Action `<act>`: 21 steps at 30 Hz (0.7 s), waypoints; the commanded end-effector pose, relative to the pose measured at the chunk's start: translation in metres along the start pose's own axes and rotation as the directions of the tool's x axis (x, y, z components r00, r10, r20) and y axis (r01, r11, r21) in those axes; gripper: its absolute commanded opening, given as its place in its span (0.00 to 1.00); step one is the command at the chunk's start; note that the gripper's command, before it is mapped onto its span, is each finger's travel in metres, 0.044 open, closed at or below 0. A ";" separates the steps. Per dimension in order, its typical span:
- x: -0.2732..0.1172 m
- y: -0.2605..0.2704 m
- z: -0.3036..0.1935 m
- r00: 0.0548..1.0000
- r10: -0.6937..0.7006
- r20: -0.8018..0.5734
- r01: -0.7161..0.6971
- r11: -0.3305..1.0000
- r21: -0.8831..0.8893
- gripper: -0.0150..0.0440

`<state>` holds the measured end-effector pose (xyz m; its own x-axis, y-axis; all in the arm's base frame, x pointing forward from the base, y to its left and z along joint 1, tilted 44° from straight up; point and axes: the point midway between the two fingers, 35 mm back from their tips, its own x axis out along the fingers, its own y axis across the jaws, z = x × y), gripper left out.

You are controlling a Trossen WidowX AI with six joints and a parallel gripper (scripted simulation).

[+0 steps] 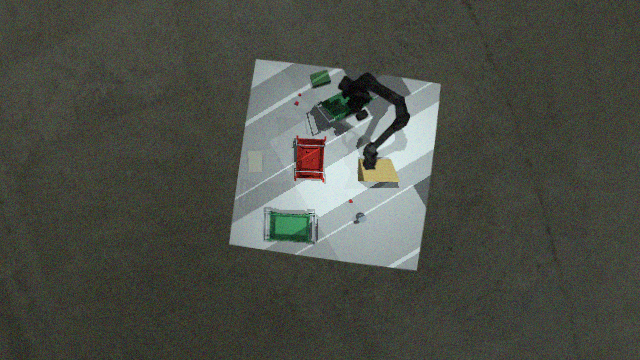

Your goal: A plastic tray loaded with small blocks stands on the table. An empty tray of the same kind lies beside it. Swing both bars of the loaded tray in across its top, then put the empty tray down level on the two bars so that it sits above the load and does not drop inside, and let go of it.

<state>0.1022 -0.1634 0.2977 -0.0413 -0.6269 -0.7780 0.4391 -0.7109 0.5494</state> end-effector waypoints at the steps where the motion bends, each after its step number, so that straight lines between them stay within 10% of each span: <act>1: -0.002 0.008 -0.014 1.000 0.010 -0.015 -0.011 0.999 -0.033 0.25; 21: 0.009 0.013 -0.098 0.999 -0.039 -0.025 0.030 0.959 -0.282 0.25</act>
<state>0.1822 -0.1522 0.2669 -0.0560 -0.5837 -0.8100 0.6535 -0.6349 0.4123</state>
